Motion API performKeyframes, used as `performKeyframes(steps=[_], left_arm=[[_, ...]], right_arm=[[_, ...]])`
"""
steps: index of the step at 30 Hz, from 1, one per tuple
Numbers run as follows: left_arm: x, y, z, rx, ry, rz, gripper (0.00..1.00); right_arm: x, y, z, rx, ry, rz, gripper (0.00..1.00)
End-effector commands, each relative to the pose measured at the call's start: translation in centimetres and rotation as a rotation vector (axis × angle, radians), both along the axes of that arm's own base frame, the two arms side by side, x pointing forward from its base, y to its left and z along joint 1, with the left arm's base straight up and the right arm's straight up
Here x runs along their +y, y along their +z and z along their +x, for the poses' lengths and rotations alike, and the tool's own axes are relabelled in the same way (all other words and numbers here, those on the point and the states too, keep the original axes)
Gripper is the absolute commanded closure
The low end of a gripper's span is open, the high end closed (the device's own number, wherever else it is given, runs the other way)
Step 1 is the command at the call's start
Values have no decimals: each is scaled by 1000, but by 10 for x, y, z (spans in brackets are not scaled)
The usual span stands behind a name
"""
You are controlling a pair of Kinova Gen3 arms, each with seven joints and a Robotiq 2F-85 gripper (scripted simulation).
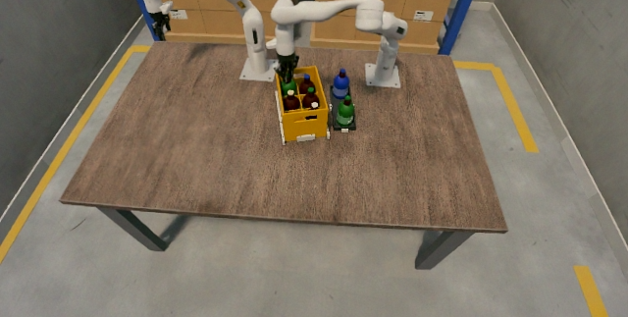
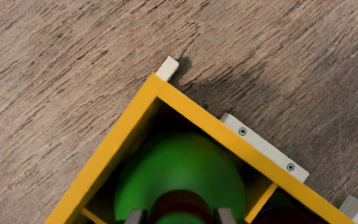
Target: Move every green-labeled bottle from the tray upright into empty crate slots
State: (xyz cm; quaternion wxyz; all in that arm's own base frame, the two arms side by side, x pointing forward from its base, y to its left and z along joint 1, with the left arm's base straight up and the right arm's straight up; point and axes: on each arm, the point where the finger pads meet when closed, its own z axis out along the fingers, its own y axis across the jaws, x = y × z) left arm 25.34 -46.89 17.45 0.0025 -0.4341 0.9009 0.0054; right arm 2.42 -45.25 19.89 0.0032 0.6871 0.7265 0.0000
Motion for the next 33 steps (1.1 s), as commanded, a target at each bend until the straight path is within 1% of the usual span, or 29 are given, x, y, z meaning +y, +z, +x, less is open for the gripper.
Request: performKeyframes(steps=[1,33], left_arm=[[-2,-1,2,-5,6,-9,638],[-2,-13,2,-5,7,-9,638]], right_arm=[[3,1,-2,5,-7,4,2],[3,1,-2,5,-7,4,2]])
